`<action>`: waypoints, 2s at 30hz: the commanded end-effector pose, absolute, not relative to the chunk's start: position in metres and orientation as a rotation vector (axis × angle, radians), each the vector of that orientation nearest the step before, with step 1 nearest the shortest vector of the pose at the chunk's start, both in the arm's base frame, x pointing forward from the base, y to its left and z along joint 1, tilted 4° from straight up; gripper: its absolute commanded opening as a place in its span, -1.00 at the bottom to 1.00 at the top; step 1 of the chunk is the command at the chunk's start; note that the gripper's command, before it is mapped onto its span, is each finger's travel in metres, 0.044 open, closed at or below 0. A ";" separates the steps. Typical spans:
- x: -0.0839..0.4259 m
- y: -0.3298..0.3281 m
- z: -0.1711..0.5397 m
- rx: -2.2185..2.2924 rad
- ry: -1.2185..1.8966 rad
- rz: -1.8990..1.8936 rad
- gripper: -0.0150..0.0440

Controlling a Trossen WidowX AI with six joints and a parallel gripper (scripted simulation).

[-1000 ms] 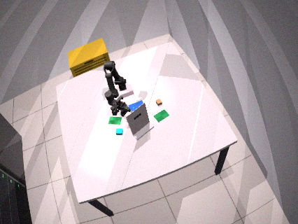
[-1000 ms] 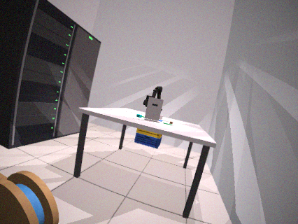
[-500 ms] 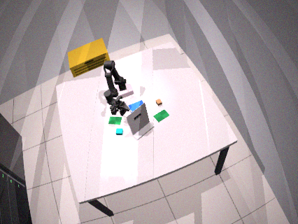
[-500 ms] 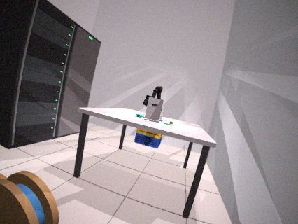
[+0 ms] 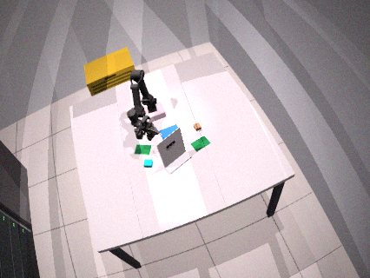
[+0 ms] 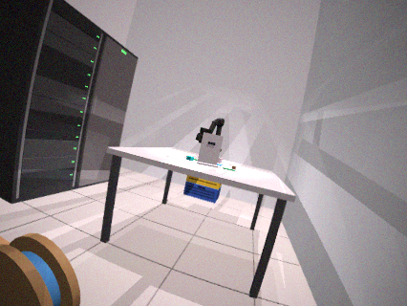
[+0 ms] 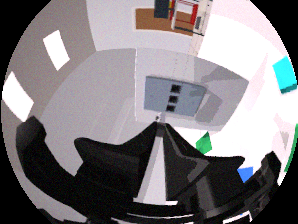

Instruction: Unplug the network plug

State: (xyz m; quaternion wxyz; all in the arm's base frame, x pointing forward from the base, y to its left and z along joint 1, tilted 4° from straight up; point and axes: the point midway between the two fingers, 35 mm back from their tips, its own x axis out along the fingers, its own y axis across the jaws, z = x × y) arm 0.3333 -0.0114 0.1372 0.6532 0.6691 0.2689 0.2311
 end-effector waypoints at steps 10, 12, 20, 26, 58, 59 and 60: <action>0.324 -0.014 0.165 1.509 0.608 0.530 -0.49; 0.322 -0.014 0.169 1.508 0.608 0.530 -0.49; 0.324 -0.006 0.168 1.544 0.626 0.486 -0.49; 0.327 0.009 0.161 1.596 0.662 0.401 -0.49; 0.286 0.070 0.094 1.593 0.899 -0.156 -0.49; 0.283 0.071 0.091 1.585 0.906 -0.174 -0.49; 0.280 0.072 0.089 1.576 0.913 -0.192 -0.49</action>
